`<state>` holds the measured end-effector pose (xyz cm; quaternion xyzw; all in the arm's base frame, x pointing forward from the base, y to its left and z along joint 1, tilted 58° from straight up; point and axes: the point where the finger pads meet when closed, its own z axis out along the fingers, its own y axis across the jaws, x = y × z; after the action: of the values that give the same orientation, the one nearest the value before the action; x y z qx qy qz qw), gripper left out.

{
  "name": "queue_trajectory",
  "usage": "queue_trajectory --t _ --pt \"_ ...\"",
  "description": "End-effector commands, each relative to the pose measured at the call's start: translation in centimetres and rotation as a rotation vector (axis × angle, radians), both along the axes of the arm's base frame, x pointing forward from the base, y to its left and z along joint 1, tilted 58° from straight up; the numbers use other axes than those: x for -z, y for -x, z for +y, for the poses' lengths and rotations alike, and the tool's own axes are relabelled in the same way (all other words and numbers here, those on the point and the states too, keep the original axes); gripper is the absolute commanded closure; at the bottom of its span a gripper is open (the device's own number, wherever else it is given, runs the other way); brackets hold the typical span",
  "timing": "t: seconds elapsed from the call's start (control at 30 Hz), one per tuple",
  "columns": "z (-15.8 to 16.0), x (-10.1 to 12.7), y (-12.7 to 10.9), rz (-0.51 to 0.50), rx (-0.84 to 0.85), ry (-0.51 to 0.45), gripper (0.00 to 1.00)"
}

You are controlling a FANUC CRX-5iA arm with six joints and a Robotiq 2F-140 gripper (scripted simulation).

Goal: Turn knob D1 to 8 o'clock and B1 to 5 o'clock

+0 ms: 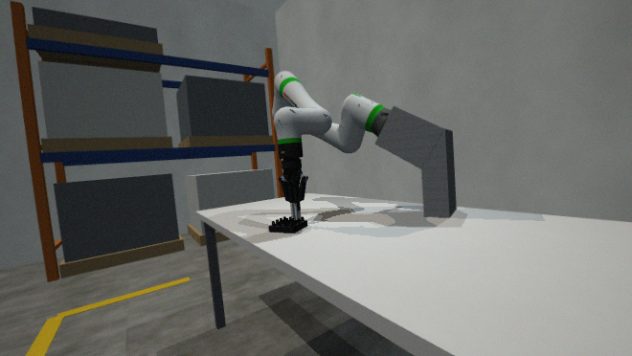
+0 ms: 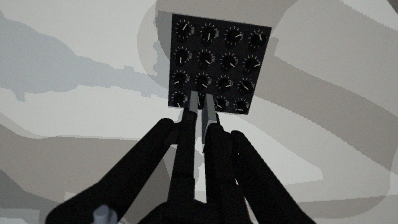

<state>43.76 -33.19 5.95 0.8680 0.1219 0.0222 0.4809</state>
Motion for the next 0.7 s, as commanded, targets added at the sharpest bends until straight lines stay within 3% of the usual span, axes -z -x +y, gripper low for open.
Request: queue_trajectory --t 0.0,0.37,0.67 --pt "0.02 0.00 -0.01 -0.001 0.001 0.000 0.95" --pt "0.02 0.00 -0.01 -0.028 0.018 -0.005 0.95" --pt "0.02 0.00 -0.01 -0.105 0.068 -0.020 0.95"
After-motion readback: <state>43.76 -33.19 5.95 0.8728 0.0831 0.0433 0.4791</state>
